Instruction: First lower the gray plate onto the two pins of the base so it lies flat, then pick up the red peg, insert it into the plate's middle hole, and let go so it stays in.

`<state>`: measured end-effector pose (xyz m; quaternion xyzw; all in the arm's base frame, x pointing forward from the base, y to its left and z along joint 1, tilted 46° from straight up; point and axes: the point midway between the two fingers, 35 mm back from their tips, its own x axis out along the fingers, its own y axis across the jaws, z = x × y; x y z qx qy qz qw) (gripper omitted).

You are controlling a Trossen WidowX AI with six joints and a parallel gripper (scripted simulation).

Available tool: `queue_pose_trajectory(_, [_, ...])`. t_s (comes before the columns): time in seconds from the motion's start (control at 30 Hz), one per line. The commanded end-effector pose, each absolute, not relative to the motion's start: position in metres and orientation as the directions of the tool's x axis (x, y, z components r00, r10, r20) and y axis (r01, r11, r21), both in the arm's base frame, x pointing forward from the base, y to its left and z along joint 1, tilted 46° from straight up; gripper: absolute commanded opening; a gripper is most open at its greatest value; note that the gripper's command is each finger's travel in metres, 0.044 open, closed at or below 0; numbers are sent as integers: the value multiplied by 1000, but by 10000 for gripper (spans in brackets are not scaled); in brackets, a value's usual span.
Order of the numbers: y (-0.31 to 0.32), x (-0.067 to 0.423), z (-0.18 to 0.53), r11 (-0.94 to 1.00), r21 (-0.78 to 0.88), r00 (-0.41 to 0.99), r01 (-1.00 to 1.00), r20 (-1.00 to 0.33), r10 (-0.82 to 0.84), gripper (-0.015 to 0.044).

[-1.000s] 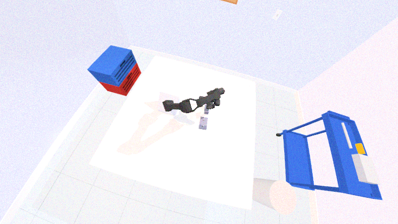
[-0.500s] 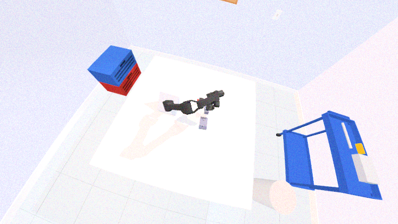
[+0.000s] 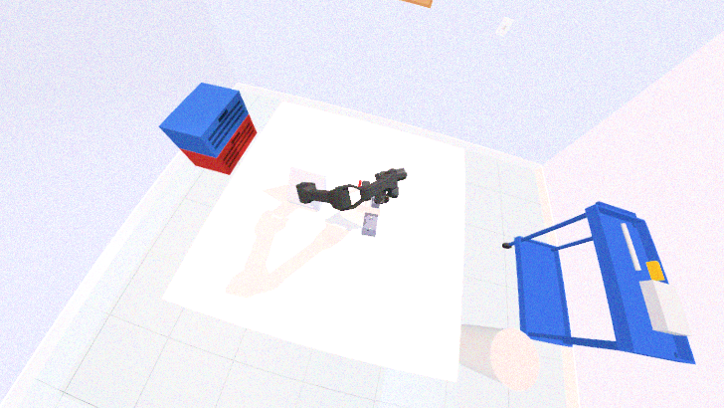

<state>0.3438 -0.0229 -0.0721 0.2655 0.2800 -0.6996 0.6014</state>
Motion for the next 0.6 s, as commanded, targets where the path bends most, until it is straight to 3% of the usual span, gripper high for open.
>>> queue_pose_trajectory(0.0, [-29, 341, -78, -115, -83, -140, 990, -702, -698, 440])
queue_pose_trajectory(0.43, [-42, 337, -90, -115, -84, -141, 990, -701, -699, 440])
queue_pose_trajectory(0.57, [-42, 337, -90, -115, -84, -141, 990, -701, -699, 335])
